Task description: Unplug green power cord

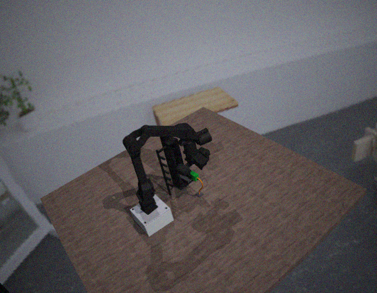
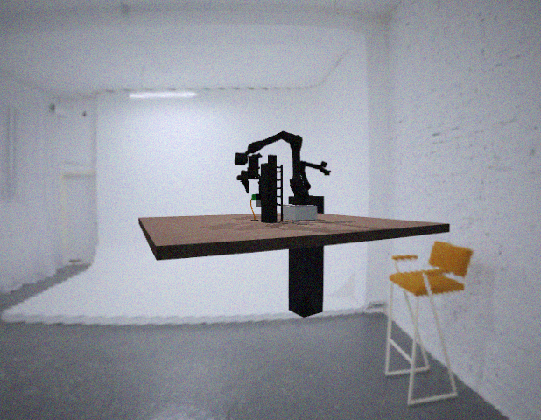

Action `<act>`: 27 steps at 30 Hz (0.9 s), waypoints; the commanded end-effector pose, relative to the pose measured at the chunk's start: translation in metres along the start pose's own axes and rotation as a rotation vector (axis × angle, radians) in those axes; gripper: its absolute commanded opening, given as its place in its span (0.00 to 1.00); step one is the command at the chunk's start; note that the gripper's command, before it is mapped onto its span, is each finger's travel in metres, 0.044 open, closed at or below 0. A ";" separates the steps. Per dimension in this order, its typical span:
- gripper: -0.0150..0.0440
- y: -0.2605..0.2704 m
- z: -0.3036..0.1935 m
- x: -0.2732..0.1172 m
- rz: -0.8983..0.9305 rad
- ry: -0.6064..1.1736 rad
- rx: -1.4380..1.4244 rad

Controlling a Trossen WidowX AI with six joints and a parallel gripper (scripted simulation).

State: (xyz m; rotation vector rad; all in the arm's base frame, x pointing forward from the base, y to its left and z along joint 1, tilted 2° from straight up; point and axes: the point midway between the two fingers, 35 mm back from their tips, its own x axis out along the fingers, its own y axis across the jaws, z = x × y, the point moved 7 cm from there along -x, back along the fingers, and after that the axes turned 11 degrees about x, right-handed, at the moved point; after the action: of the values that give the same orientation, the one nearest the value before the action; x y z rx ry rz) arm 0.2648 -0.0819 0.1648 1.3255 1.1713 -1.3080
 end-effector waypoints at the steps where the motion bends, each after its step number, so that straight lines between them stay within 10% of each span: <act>1: 1.00 0.006 0.029 -0.007 0.002 -0.008 0.004; 27: 1.00 0.009 0.050 -0.011 0.002 -0.009 0.004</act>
State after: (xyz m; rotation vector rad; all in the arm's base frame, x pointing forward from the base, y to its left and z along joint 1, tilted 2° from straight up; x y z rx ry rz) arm 0.2667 -0.1324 0.1740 1.3287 1.1580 -1.3136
